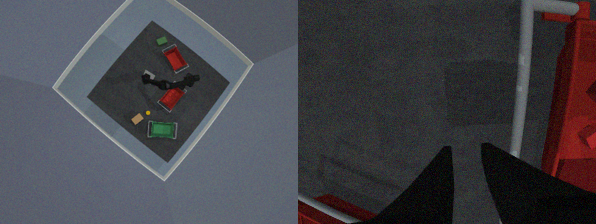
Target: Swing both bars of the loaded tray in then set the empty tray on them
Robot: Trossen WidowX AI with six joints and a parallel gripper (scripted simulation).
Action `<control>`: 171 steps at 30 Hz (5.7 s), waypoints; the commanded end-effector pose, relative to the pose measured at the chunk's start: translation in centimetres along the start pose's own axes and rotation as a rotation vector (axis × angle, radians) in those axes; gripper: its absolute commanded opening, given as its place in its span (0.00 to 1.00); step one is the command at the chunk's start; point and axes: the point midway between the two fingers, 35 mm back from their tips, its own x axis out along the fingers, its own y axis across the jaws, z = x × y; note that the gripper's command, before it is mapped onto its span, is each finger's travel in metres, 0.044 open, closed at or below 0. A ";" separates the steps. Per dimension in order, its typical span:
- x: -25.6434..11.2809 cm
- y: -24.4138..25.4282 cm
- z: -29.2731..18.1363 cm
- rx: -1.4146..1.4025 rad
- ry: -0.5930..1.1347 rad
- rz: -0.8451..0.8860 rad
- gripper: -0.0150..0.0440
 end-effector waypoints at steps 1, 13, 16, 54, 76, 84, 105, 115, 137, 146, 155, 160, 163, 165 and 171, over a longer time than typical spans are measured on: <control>-0.8 -3.3 -0.5 0.064 0.038 -0.100 0.39; 0.9 -3.5 -0.4 0.064 0.038 -0.100 0.39; 1.9 -3.5 -0.4 0.064 0.038 -0.100 0.39; 2.3 -10.3 -1.0 0.063 0.038 -0.106 0.39; -0.5 -10.6 -0.8 0.057 0.034 -0.107 0.39; -0.5 -10.6 -0.8 0.057 0.034 -0.107 0.39; -1.6 -11.8 -0.5 0.050 0.040 -0.110 0.39; -3.5 -29.5 -0.5 0.057 0.038 -0.101 0.39; -1.7 -35.1 -2.3 0.061 0.039 -0.116 0.39; 1.3 -35.6 -2.5 0.062 0.038 -0.118 0.39; 1.0 -35.1 -2.5 0.061 0.038 -0.118 0.39; -0.7 -33.6 -2.3 0.061 0.039 -0.117 0.39; -1.1 -32.6 -2.3 0.061 0.039 -0.116 0.39; -1.2 -31.9 -2.2 0.061 0.039 -0.116 0.39; -0.8 -29.9 -2.1 0.061 0.039 -0.115 0.39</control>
